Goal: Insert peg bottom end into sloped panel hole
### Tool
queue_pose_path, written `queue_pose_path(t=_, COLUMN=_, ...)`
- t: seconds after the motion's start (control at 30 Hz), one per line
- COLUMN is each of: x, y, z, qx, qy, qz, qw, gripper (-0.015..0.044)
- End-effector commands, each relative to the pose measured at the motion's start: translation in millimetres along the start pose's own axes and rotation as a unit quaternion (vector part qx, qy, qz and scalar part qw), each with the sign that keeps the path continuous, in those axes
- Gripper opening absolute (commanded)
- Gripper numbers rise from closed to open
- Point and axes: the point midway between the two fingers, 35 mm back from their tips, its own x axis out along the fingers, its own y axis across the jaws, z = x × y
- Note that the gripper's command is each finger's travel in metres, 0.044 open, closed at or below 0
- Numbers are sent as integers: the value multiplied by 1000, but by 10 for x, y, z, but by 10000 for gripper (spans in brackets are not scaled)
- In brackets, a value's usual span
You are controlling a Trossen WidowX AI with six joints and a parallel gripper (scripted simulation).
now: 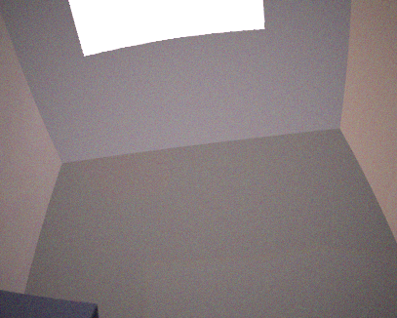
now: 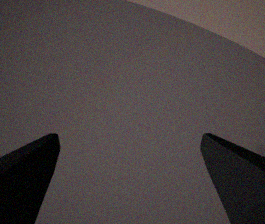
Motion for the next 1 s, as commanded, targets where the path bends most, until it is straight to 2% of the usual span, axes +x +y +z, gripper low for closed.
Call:
queue_pose_path(t=0.0, x=8, y=-5, z=9, qx=0, qy=0, qz=0, qw=1000, gripper=426)
queue_pose_path(t=0.03, x=31, y=-20, z=35, qx=-1, qy=-1, qz=-2, qw=1000, gripper=440)
queue_pose_path(t=0.53, x=615, y=-521, z=892, qx=-10, qy=-37, qz=-53, qw=998, gripper=440)
queue_pose_path(t=0.97, x=946, y=-927, z=1726, qx=3, qy=-71, qz=-91, qw=993, gripper=440)
